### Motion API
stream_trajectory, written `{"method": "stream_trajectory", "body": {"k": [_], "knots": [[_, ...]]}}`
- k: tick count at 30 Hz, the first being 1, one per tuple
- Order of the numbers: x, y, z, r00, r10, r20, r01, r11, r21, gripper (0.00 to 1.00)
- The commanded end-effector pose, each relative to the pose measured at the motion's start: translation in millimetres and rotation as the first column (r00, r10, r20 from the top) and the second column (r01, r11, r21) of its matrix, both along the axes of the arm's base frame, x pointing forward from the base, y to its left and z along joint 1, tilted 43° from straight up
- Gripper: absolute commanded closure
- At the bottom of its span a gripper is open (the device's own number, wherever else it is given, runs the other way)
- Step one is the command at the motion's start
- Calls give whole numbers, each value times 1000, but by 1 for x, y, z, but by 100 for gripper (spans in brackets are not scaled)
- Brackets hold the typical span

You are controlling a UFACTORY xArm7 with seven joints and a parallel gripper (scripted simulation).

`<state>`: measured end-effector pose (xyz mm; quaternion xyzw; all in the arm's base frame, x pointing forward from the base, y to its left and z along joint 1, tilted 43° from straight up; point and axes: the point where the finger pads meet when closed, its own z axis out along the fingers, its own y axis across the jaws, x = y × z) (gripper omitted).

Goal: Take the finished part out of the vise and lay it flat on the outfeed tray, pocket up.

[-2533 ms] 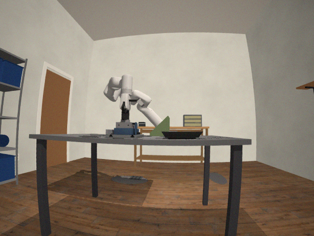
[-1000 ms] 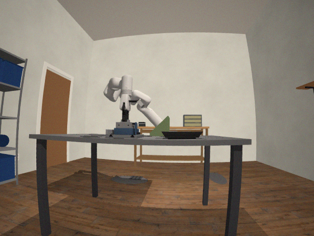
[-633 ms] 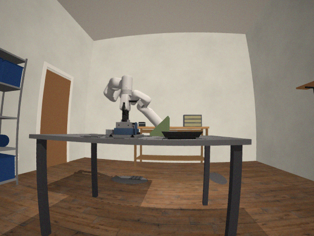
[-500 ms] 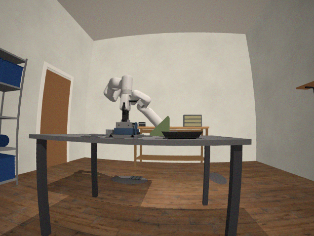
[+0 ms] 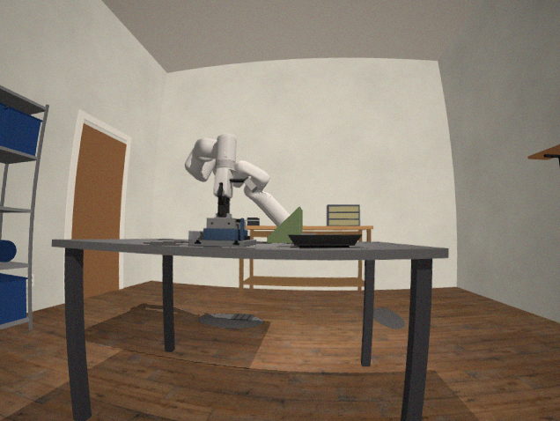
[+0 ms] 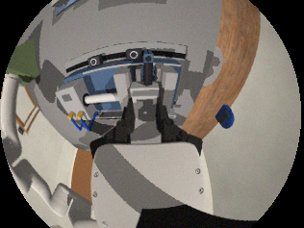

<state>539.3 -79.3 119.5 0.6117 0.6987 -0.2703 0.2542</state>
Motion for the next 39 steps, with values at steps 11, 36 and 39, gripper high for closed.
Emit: {"method": "stream_trajectory", "body": {"k": [11,36,39], "knots": [[1,3,2,1000,4,3,-4,1000,1,100],[0,24,25,1000,4,3,-4,1000,1,100],[0,28,28,1000,4,3,-4,1000,1,100]]}}
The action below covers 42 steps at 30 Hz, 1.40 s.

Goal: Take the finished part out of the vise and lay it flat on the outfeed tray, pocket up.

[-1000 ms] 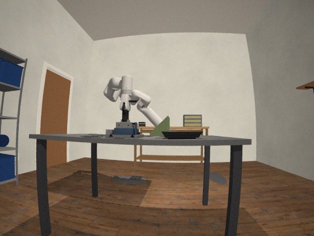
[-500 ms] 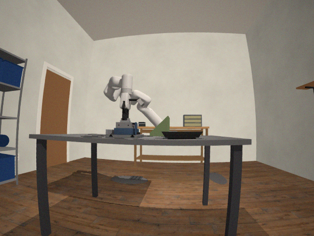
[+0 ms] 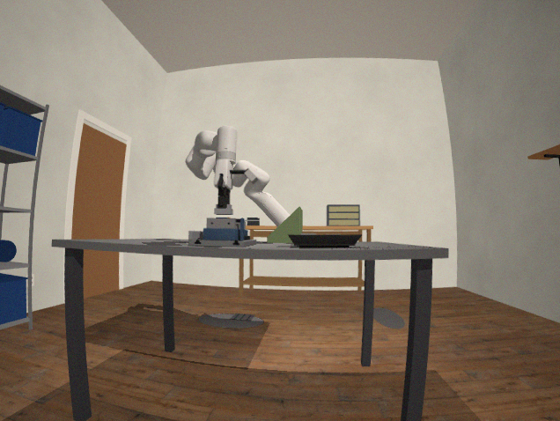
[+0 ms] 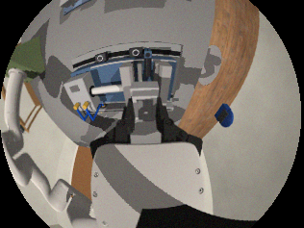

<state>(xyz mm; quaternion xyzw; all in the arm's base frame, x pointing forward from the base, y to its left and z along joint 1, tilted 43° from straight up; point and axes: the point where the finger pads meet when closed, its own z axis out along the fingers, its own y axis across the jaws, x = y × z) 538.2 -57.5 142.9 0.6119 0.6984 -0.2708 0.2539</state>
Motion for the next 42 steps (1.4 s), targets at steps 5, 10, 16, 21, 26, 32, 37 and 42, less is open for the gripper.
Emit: {"method": "stream_trajectory", "body": {"k": [5,10,16,21,26,32,37,42], "knots": [[1,10,9,1000,5,4,-5,1000,2,100],[1,12,11,1000,5,4,-5,1000,2,100],[1,12,12,1000,5,4,-5,1000,2,100],[2,15,10,1000,5,6,-5,1000,5,100],[13,37,-3,1000,6,14,-7,999,32,100],[27,76,-29,1000,5,22,-6,998,68,100],[35,115,-58,1000,0,22,-2,996,94,100],[38,155,-91,1000,-5,17,4,994,107,100]]}}
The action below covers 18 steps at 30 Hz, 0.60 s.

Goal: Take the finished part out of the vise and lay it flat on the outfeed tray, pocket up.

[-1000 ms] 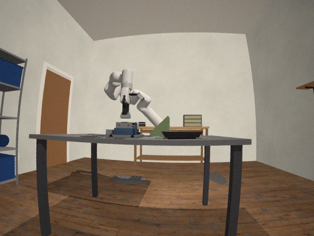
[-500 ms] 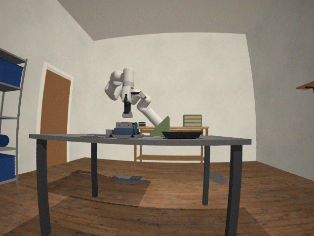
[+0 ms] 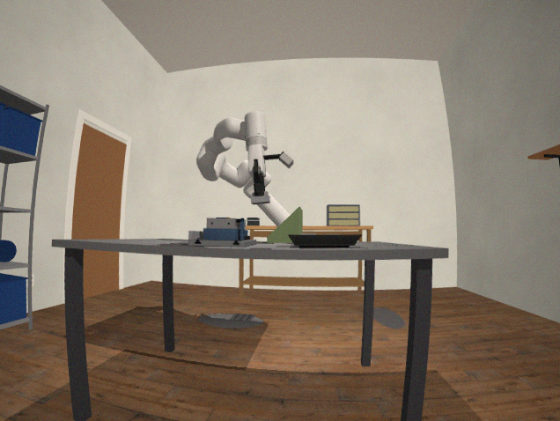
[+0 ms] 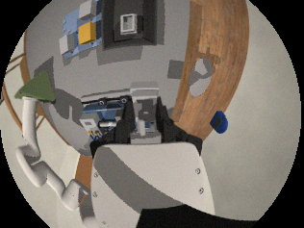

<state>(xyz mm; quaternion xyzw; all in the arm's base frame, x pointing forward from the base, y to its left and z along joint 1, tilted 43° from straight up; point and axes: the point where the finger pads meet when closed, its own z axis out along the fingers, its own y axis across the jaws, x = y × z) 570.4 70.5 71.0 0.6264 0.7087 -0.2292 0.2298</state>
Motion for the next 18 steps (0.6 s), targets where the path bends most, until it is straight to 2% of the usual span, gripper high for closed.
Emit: {"method": "stream_trajectory", "body": {"k": [1,3,5,8,18], "knots": [[5,34,-26,1000,-6,-4,6,1000,8,100],[5,34,-26,1000,-6,-4,6,1000,8,100],[2,62,-52,1000,-10,-9,10,1000,7,100],[-1,76,-65,1000,-12,-11,12,1000,4,100],[-31,141,-141,1000,-16,-16,15,999,-41,100]]}}
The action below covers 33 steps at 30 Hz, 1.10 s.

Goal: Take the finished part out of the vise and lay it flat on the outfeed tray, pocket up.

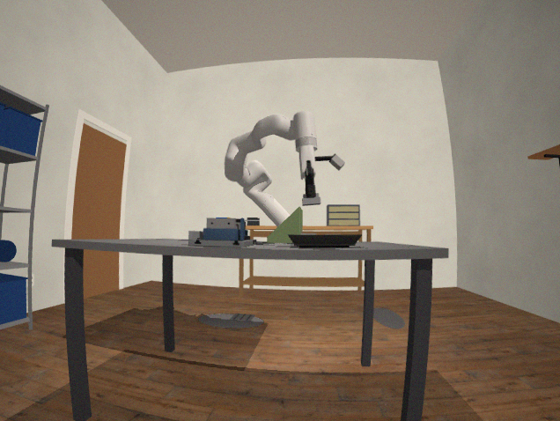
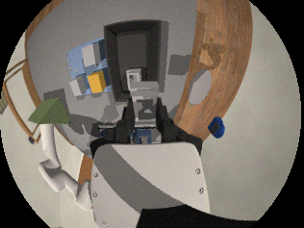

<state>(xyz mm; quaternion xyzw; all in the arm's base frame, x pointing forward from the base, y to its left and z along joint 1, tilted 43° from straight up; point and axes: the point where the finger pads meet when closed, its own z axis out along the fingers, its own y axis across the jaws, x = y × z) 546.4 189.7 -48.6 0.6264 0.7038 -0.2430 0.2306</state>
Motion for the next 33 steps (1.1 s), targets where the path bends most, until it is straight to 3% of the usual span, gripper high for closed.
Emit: {"method": "stream_trajectory", "body": {"k": [1,2,6,11,33], "knots": [[-7,22,-22,1000,-3,-2,3,1000,-18,100],[-7,22,-22,1000,-3,-2,3,1000,-18,100],[-28,46,-56,1000,1,3,0,999,-52,100],[-39,57,-74,1000,4,8,-4,997,-73,100],[-41,57,-76,1000,5,9,-4,997,-75,100]]}}
